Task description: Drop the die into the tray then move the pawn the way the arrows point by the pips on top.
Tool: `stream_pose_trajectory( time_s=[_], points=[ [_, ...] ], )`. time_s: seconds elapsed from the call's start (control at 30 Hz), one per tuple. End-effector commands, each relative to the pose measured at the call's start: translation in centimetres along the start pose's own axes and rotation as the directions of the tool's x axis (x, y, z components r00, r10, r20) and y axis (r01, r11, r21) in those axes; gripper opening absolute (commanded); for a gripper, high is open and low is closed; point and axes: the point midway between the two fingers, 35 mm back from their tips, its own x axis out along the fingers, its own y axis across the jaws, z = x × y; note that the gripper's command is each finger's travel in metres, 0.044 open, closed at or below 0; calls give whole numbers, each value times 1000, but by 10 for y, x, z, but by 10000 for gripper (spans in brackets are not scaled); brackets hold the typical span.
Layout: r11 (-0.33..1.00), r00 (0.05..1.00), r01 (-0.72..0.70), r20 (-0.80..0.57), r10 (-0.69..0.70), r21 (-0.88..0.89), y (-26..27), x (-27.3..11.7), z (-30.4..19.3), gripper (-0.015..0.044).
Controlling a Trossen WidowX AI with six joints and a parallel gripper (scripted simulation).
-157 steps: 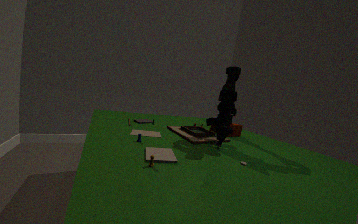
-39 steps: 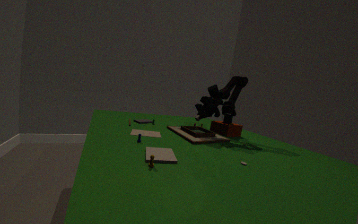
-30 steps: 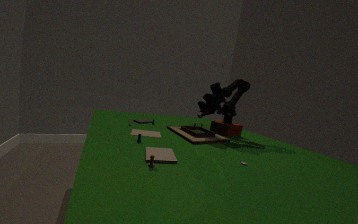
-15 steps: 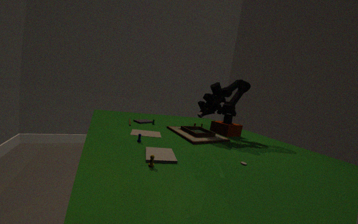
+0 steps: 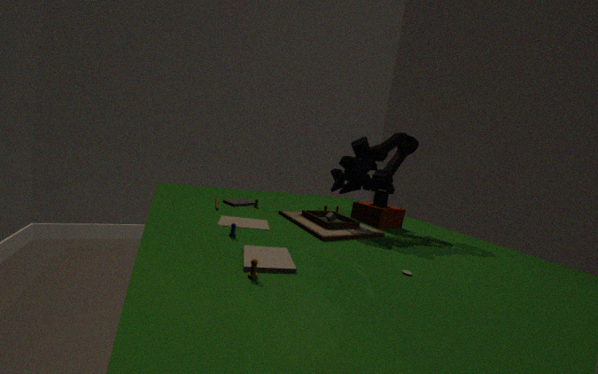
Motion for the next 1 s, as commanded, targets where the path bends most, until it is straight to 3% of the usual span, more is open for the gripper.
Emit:
stream_pose_trajectory(
  time_s=[0.0, 0.17, 0.23, 0.43, 0.73, 0.83, 0.97],
  points=[
    [1000, 1000, 4, 23, -4, 3, 0, -19, 24, 315],
    [1000, 1000, 5, 24, -5, 3, 0, -26, 30, 440],
    [1000, 1000, 5, -9, -5, 2, 0, -24, 30, 440],
    [1000, 955, 4, -296, -5, -3, 0, -7, 25, 440],
    [1000, 755, 5, -655, -2, 3, -1, 19, 14, 440],
    [1000, 714, 6, -700, -1, 5, -1, 22, 11, 440],
    [1000, 748, 6, -663, -5, -1, -1, 19, 13, 440]
  ],
)
